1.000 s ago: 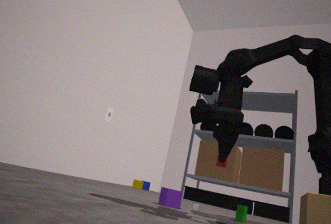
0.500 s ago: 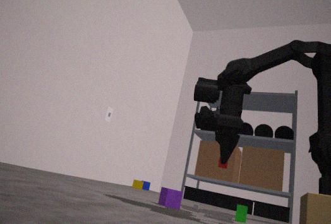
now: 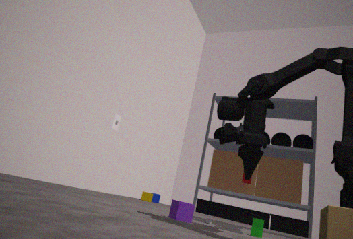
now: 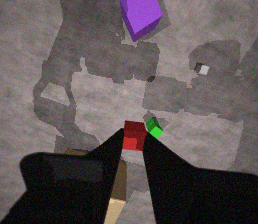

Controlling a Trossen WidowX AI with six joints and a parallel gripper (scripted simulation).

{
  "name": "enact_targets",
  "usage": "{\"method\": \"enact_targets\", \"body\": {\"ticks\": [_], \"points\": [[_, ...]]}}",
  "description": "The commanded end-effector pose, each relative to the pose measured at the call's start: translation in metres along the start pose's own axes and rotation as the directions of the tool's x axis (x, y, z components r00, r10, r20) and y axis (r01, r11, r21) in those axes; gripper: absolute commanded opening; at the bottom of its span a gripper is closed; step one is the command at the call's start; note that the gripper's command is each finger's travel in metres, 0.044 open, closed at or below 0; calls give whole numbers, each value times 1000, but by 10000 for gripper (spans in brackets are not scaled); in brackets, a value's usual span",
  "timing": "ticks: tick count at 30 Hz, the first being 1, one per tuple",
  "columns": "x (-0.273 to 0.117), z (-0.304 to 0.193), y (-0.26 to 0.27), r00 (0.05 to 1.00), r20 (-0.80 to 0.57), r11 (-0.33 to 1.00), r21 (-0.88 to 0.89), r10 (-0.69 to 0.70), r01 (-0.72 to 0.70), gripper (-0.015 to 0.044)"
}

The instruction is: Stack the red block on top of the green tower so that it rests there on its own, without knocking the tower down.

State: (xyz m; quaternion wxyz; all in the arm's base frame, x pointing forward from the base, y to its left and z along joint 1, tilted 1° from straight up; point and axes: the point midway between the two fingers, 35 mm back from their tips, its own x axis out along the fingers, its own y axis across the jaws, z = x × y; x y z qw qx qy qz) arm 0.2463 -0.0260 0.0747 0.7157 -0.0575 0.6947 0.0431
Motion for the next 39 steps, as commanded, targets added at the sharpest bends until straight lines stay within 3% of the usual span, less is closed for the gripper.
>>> {"method": "enact_targets", "body": {"ticks": [1, 17, 26, 39], "points": [[1, -10, -14, 1000, -6, 1000, -2, 3, -3, 0], [3, -43, -54, 1000, -9, 1000, -2, -1, 1, 0], [46, -44, -55, 1000, -9, 1000, -2, -1, 1, 0], [79, -45, -56, 1000, -9, 1000, -2, -1, 1, 0]]}}
